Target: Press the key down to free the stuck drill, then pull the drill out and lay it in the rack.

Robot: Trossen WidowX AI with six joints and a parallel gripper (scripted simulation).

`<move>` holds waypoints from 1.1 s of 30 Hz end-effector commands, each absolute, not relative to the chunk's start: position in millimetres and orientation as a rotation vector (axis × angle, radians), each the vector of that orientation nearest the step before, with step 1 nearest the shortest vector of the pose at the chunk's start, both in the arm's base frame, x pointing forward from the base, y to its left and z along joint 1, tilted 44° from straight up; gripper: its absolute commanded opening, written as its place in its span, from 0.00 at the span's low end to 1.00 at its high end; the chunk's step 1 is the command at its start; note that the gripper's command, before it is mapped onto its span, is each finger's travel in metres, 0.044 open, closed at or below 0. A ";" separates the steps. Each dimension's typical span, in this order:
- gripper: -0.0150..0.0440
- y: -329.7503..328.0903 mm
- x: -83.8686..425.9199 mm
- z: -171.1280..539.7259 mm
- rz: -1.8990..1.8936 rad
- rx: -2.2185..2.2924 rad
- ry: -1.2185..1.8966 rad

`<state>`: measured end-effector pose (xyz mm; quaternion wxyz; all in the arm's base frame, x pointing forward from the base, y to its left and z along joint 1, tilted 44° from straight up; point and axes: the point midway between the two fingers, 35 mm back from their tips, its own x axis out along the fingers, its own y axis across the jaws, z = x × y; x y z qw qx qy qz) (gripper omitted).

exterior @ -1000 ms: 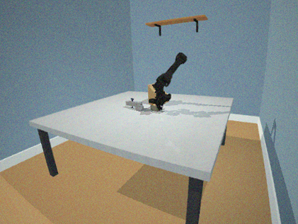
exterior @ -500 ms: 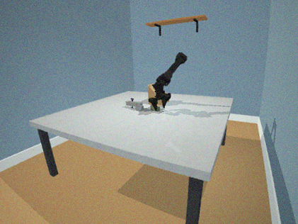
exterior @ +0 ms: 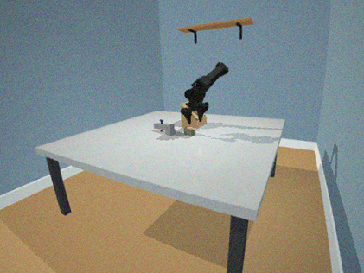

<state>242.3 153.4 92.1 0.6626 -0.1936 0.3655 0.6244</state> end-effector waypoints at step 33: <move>1.00 217.4 85.2 223.8 -0.036 -1.960 -2.273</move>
